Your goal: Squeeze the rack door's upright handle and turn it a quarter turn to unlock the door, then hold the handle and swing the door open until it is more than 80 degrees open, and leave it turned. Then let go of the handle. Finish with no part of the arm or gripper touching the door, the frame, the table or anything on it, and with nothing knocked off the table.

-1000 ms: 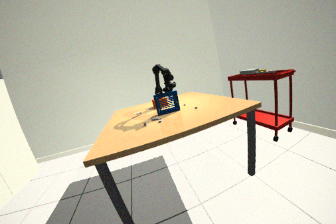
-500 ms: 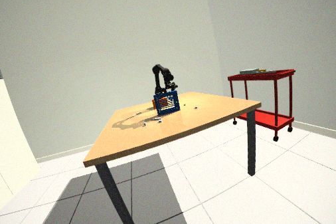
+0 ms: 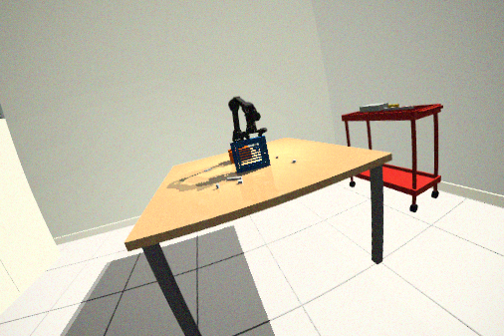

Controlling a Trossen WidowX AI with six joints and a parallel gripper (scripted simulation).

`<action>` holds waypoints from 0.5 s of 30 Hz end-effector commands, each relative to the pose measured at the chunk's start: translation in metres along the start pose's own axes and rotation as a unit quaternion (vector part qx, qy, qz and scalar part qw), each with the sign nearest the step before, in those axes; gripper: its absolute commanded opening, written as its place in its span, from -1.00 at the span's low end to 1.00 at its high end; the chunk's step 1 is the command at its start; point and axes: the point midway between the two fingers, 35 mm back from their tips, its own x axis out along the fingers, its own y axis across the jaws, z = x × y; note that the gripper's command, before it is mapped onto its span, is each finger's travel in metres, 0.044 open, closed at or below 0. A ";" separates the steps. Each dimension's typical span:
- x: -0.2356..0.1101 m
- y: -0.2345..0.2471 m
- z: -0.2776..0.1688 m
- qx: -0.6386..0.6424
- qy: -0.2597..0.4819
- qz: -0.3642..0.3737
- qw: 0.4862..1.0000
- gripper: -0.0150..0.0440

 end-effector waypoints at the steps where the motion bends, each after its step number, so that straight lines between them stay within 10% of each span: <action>1: 0.000 0.000 0.000 0.086 -0.001 -0.001 0.996 0.52; 15: 0.000 -0.001 0.000 0.420 -0.002 -0.001 0.908 0.52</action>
